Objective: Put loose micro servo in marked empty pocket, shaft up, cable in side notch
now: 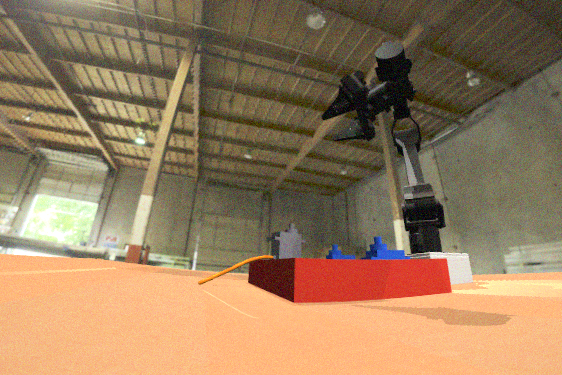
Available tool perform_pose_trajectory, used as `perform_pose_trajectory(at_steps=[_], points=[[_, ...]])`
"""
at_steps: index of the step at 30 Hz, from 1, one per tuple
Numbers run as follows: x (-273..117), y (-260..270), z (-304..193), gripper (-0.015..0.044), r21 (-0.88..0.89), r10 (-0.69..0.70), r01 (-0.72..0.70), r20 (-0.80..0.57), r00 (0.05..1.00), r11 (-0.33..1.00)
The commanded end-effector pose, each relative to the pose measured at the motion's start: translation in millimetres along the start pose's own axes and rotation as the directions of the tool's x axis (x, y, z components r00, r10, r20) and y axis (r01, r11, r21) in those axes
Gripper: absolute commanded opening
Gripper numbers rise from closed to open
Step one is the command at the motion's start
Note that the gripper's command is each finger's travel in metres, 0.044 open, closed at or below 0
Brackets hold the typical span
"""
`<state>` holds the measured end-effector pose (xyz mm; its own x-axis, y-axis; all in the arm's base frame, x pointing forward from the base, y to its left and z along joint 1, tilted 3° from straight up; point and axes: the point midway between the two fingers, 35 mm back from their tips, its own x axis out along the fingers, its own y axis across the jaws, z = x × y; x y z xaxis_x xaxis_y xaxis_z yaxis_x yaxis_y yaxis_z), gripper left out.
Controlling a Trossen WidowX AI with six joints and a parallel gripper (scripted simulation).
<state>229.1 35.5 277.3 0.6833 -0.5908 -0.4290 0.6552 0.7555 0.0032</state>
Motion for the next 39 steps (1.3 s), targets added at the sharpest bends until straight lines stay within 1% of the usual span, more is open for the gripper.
perform_pose_trajectory(at_steps=[1, 10, 19, 27, 39], points=[[10.7, 3.4, -6.2, 0.0440, 0.102, -0.041, 0.049, -0.072, 0.997, 0.994], [33.3, 7.6, -19.7, 0.0440, 0.277, -0.119, 0.175, -0.208, 0.971, 0.945], [56.0, 10.8, -33.8, 0.0440, 0.433, -0.176, 0.322, -0.344, 0.922, 0.842], [77.0, 12.3, -45.7, 0.0440, 0.545, -0.209, 0.460, -0.460, 0.863, 0.701], [109.2, 12.5, -62.0, 0.0440, 0.636, -0.222, 0.648, -0.621, 0.752, 0.419]])
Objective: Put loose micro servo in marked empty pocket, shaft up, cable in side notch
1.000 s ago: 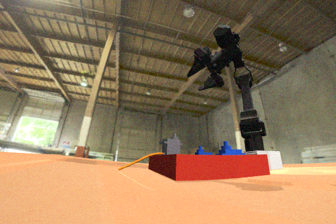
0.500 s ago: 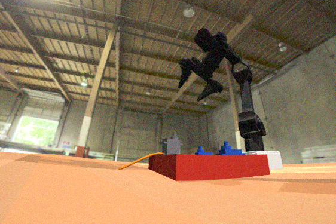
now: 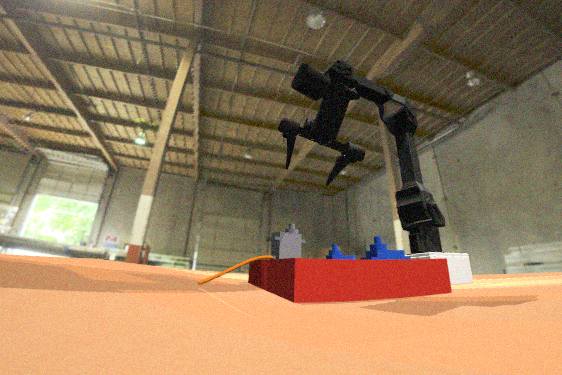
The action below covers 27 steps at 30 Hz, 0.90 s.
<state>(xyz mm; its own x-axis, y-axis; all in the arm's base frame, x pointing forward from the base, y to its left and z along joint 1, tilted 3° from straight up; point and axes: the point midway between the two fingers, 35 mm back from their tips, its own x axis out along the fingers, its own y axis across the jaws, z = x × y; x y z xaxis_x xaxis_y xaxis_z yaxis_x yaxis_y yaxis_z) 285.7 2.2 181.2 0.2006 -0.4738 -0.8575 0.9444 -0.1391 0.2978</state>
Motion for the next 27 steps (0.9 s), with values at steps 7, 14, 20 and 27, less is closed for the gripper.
perform_pose_trajectory(at_steps=[7, 14, 20, 27], points=[[29.5, 10.2, -1.6, 0.0440, 0.283, -0.131, 0.157, -0.107, 0.986, 0.946], [50.2, 16.1, -0.8, 0.0440, 0.452, -0.205, 0.269, -0.187, 0.961, 0.851], [67.4, 21.1, 1.6, 0.0440, 0.568, -0.252, 0.357, -0.257, 0.933, 0.742], [87.4, 26.5, 6.5, 0.0440, 0.681, -0.291, 0.451, -0.344, 0.893, 0.578]])
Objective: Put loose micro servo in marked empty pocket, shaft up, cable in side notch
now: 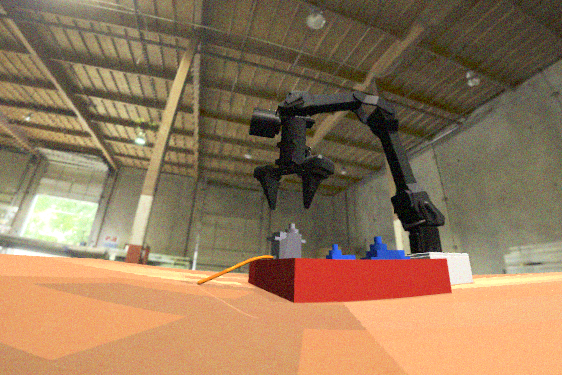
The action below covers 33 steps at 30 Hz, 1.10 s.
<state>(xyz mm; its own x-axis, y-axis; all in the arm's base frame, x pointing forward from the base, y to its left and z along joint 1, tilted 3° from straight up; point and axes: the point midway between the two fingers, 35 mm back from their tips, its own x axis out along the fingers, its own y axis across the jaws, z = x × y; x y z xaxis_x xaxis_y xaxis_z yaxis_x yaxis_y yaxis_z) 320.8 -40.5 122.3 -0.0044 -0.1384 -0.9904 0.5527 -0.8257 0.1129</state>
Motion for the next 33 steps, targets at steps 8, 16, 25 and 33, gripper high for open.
perform_pose_trajectory(at_steps=[8, 16, 25, 33], points=[[14.2, 18.1, -0.3, 0.0440, 0.210, -0.094, 0.103, -0.055, 0.994, 0.972], [29.0, 17.1, -1.3, 0.0440, 0.210, -0.094, 0.103, -0.055, 0.994, 0.972], [42.3, 16.0, -2.3, 0.0440, 0.210, -0.094, 0.103, -0.055, 0.994, 0.972], [54.3, 14.9, -3.0, 0.0440, 0.210, -0.094, 0.103, -0.055, 0.994, 0.972]])
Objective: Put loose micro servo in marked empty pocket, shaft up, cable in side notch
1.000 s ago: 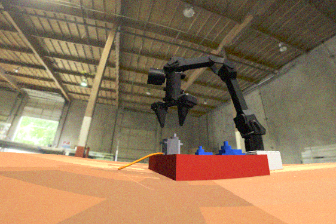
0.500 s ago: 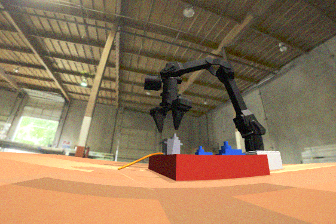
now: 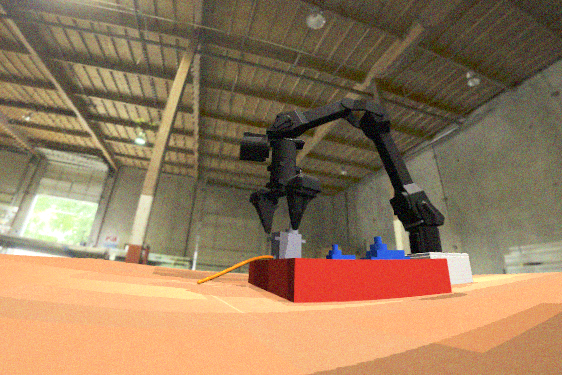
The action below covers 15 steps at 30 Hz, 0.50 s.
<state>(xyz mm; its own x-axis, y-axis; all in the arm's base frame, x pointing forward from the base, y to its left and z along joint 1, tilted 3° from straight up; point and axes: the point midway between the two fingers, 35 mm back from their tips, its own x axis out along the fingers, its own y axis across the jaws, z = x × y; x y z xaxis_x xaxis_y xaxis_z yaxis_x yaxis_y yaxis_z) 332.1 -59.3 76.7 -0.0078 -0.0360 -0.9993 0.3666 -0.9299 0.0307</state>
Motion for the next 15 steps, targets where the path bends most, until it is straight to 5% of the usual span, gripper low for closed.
perform_pose_trajectory(at_steps=[1, 5, 15], points=[[8.3, -1.1, 0.5, 0.0440, 0.004, -0.006, 0.006, 0.000, 1.000, 1.000], [12.2, -1.2, 0.6, 0.0440, 0.004, -0.006, 0.006, 0.000, 1.000, 1.000], [12.2, -1.2, 0.6, 0.0177, 0.004, -0.006, 0.006, 0.000, 1.000, 1.000]])
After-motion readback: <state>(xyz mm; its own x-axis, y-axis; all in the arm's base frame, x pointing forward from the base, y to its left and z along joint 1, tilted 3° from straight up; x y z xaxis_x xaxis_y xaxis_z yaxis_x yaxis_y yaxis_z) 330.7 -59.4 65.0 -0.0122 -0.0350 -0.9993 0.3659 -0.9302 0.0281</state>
